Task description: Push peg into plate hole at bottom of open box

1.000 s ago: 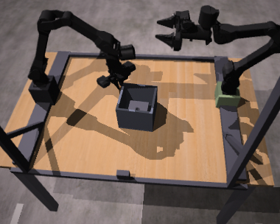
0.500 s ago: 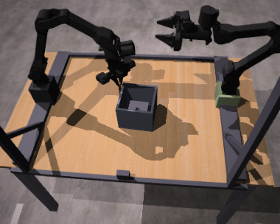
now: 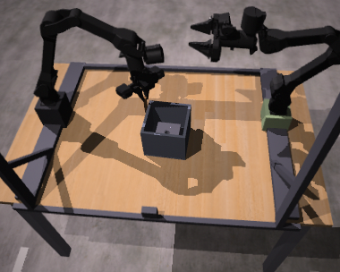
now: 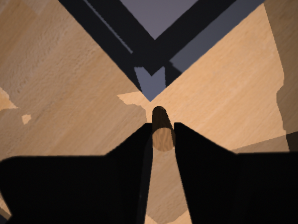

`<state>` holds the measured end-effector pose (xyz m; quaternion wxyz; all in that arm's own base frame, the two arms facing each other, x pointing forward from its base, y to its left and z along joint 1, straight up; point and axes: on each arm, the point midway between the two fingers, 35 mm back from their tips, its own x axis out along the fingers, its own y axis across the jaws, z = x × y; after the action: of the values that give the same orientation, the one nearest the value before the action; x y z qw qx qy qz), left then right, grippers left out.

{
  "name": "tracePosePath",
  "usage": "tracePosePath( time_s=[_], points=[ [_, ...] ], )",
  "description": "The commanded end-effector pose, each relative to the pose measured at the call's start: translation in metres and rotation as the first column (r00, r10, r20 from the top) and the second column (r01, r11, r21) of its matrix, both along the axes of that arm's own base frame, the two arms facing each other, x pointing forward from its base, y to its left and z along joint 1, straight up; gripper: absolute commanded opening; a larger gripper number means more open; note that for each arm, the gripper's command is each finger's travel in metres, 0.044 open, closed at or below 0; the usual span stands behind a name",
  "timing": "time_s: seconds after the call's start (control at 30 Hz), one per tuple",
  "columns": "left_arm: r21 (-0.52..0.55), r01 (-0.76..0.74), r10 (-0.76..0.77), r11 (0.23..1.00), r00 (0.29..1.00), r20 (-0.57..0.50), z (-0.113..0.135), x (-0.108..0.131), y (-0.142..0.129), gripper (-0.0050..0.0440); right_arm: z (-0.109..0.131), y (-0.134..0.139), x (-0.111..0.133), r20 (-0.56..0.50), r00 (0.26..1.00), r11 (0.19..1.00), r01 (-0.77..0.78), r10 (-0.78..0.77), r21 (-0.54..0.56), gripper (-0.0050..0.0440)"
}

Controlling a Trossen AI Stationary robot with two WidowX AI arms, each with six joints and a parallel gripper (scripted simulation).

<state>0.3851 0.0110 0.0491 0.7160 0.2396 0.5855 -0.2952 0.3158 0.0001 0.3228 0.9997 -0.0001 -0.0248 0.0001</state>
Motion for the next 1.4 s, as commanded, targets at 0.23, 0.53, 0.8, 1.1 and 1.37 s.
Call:
tracePosePath(
  time_s=[0.23, 0.53, 0.8, 1.1, 1.37],
  points=[
    [0.002, -0.005, 0.005, 1.0, 0.999, 0.054, 0.041, 0.011, 0.002, -0.005, 0.0, 0.0, -0.002, 0.003, 1.0, 1.0, -0.003, 0.002, 0.004, 0.044],
    [0.0, -0.004, 0.004, 1.0, 0.999, 0.035, 0.062, 0.01, 0.002, -0.005, 0.0, 0.0, -0.002, 0.001, 1.0, 1.0, -0.001, 0.001, 0.003, 0.044],
    [0.002, -0.005, 0.005, 1.0, 0.999, 0.044, 0.093, 0.009, 0.002, -0.005, 0.0, 0.0, -0.002, 0.003, 1.0, 1.0, -0.003, 0.002, 0.004, 0.044],
    [0.005, -0.005, 0.004, 1.0, 0.999, 0.052, 0.123, 0.006, 0.002, -0.005, 0.0, 0.0, -0.002, 0.001, 1.0, 1.0, -0.001, 0.001, 0.003, 0.044],
    [0.012, -0.207, 0.207, 0.978, 0.978, -0.003, 0.103, 0.032, -0.022, -0.005, 0.0, 0.0, -0.002, 0.003, 1.0, 1.0, -0.003, 0.002, 0.004, 0.044]
  ],
)
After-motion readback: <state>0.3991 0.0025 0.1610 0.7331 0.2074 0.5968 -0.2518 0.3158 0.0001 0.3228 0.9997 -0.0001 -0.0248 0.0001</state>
